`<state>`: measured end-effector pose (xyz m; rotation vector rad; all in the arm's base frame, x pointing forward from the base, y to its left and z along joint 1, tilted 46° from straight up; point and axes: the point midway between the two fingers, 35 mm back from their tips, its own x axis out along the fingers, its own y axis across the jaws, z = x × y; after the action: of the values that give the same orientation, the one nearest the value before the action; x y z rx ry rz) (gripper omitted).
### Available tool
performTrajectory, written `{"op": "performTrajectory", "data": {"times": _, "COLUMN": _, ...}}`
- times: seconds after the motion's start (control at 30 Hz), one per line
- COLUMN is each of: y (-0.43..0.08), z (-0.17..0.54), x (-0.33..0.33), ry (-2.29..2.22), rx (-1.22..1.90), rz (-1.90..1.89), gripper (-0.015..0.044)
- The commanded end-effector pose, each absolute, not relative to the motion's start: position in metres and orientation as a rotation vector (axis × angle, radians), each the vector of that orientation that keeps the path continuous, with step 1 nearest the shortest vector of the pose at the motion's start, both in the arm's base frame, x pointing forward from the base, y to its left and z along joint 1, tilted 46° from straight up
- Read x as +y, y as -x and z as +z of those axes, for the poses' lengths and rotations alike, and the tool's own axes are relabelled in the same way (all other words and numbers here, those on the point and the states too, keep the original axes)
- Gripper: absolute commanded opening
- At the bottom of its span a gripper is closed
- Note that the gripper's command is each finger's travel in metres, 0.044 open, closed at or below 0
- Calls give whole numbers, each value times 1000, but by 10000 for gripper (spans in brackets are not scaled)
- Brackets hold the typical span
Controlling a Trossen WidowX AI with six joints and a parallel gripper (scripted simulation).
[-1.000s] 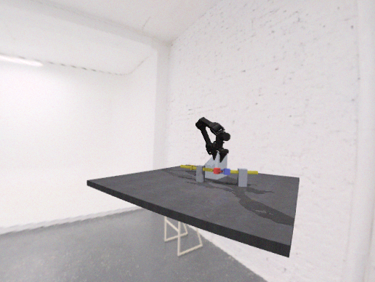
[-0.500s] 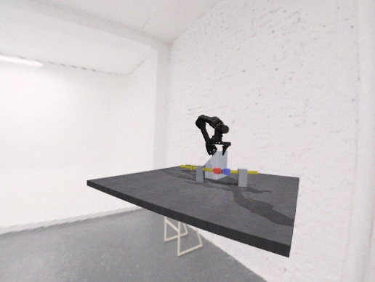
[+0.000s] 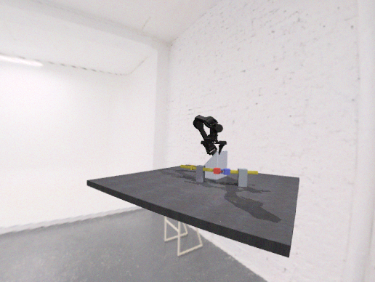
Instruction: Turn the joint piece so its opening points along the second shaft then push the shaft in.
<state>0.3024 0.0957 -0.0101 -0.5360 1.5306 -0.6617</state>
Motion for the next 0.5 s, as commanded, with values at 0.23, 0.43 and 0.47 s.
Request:
{"op": "performTrajectory", "data": {"times": 0.23, "y": -316, "z": 90, "x": -48, "ry": 454, "rx": 1500, "rz": -696, "gripper": 440}}
{"op": "performTrajectory", "data": {"times": 0.43, "y": -284, "z": 145, "x": -125, "ry": 518, "rx": 1500, "rz": -700, "gripper": 440}}
{"op": "performTrajectory", "data": {"times": 0.47, "y": -275, "z": 155, "x": -137, "ry": 533, "rx": 1503, "rz": -706, "gripper": 440}}
